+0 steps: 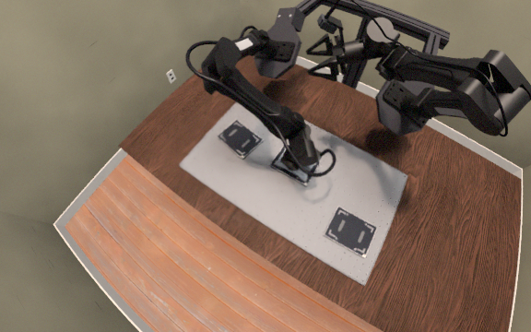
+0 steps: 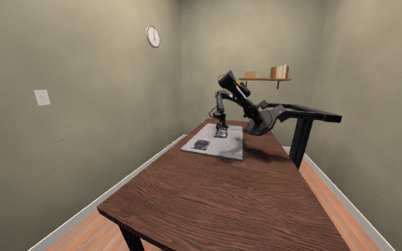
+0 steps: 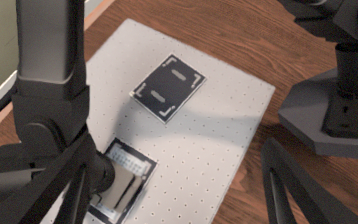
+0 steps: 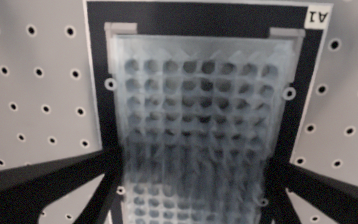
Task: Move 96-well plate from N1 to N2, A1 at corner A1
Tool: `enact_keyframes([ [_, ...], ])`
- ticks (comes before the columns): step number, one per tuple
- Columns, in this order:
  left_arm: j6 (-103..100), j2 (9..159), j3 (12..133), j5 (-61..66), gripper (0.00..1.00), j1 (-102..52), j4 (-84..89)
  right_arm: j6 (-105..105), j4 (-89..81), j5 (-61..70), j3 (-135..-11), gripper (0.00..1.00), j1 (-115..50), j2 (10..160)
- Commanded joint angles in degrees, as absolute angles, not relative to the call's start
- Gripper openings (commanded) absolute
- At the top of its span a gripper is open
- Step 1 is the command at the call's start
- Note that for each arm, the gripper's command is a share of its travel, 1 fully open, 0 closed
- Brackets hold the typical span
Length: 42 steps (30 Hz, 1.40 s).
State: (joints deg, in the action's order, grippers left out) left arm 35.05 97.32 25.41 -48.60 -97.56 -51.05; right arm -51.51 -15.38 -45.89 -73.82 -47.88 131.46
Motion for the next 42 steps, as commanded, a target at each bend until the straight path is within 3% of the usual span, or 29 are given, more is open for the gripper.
enact_keyframes([
  [1, 35.12, 97.37, 25.35, -48.48, 1.0, -98.36, -52.08, -51.44, -16.66, -45.67, -74.89, 0.78, -47.69, 132.11],
  [5, 35.12, 97.37, 25.35, -48.48, 1.0, -98.36, -52.08, -50.58, -17.5, -45.79, -74.75, 0.78, -48.07, 131.51],
  [7, 35.12, 97.37, 25.35, -48.48, 1.0, -98.36, -52.08, -50.57, -17.5, -45.79, -74.75, 1.0, -48.07, 131.51],
  [25, 35.12, 97.37, 25.35, -48.48, 1.0, -98.36, -52.08, -46.47, -18.95, -47.43, -72.45, 1.0, -51.89, 127.92],
  [42, 35.12, 97.37, 25.35, -48.48, 1.0, -98.36, -52.08, -36.09, -39.73, -48.04, -77.94, 1.0, -59.01, 122.13],
])
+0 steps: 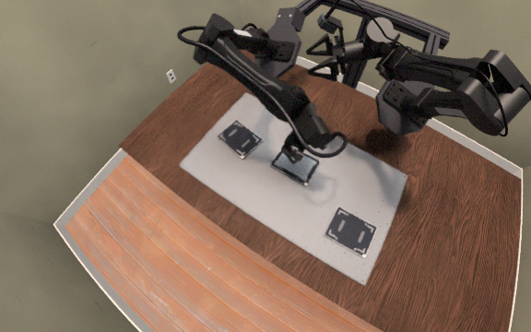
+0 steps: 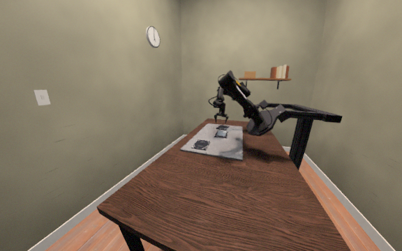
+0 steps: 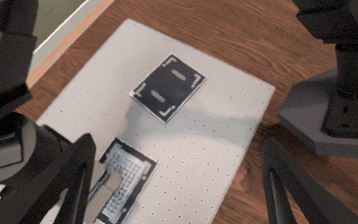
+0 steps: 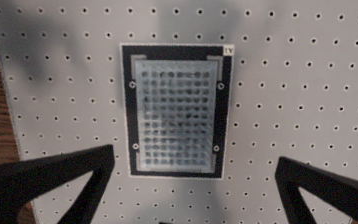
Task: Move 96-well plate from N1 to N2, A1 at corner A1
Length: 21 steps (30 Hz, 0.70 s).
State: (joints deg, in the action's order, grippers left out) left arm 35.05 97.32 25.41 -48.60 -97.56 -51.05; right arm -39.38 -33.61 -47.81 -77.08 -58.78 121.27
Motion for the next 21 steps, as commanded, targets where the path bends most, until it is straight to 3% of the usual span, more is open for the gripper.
enact_keyframes([
  [1, 35.12, 97.37, 25.35, -48.48, 1.0, -98.36, -52.08, -35.92, -39.99, -47.96, -78.01, 1.0, -58.91, 122.35],
  [11, 35.12, 97.37, 25.35, -48.48, 1.0, -98.36, -52.08, -35.69, -35.33, -48.46, -75.73, 1.0, -58.41, 120.1],
  [21, 35.12, 97.37, 25.35, -48.48, 1.0, -98.36, -52.08, -38.08, -16.89, -46.84, -54.44, 1.0, -51.63, 99.61],
])
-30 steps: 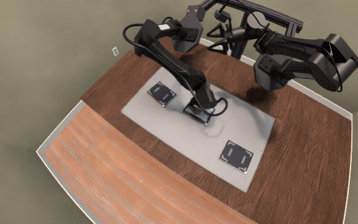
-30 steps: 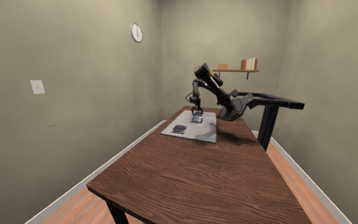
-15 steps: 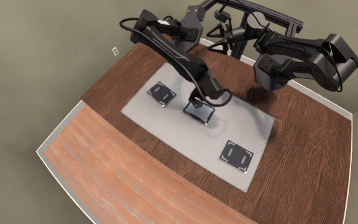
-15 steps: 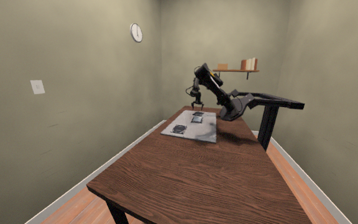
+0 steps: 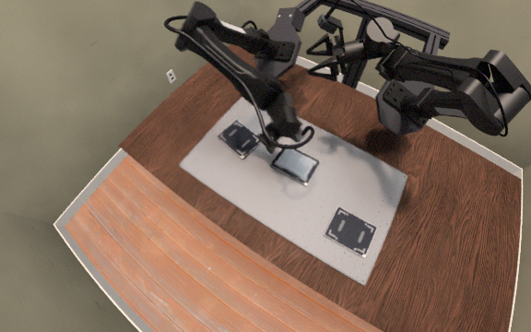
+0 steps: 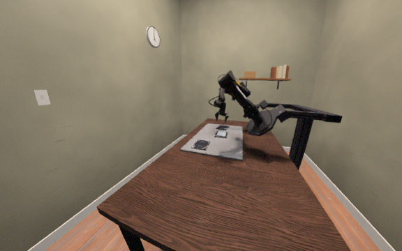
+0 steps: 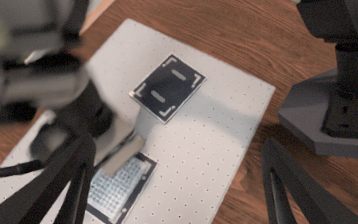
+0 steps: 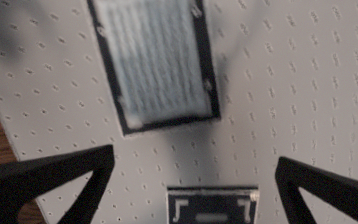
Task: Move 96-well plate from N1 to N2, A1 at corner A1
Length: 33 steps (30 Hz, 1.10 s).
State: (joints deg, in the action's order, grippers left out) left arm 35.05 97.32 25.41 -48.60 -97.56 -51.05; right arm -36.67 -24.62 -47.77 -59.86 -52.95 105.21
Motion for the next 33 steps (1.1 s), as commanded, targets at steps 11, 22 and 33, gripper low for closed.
enact_keyframes([
  [11, 35.66, 98.89, 24.63, -46.0, 1.0, -95.42, -55.22, -44.6, -2.62, -37.86, -35.14, 1.0, -38.95, 73.19],
  [22, 36.46, 106.05, 23.53, -37.83, 1.0, -77.96, -65.67, -43.34, 2.83, -16.04, -27.31, 1.0, -19.42, 49.07],
  [33, 38.0, 116.44, 22.69, -30.26, 1.0, -57.87, -76.73, -33.43, 8.11, 7.98, -30.03, 1.0, 5.87, 44.53],
])
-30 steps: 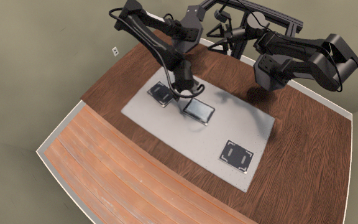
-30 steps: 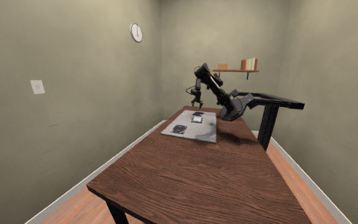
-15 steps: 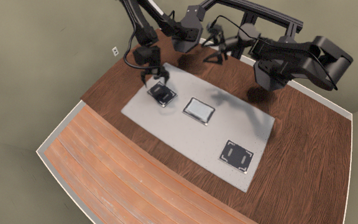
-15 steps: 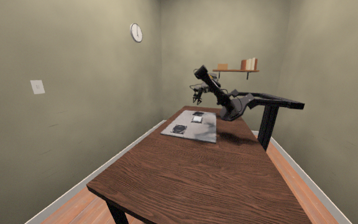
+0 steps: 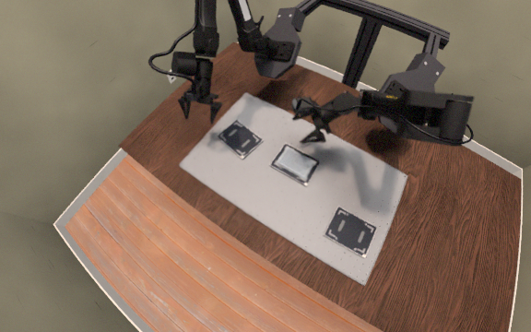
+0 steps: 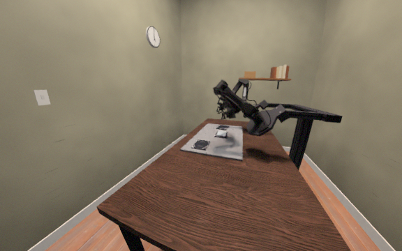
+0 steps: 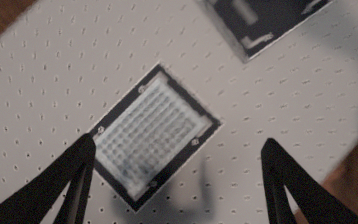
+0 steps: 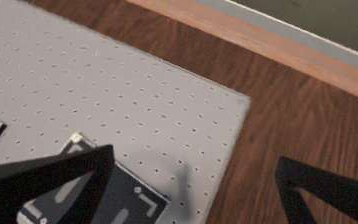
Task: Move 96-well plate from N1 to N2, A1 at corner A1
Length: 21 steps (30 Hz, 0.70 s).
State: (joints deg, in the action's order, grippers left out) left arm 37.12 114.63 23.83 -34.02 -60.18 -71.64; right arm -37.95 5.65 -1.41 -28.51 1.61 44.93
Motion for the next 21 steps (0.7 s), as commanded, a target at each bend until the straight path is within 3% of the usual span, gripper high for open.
enact_keyframes([
  [1, 38.11, 117.22, 22.63, -29.76, 1.0, -56.44, -77.5, -32.35, 8.73, 9.68, -30.34, 1.0, 8.39, 44.67],
  [11, 38.68, 122.24, 22.25, -27.13, 1.0, -47.53, -81.69, -21.86, 14.93, 21.5, -33.9, 1.0, 28.95, 48.85],
  [21, 38.64, 122.61, 22.25, -26.92, 1.0, -47.6, -82.15, -19.98, 17.28, 23.88, -34.97, 1.0, 32.59, 51.91],
])
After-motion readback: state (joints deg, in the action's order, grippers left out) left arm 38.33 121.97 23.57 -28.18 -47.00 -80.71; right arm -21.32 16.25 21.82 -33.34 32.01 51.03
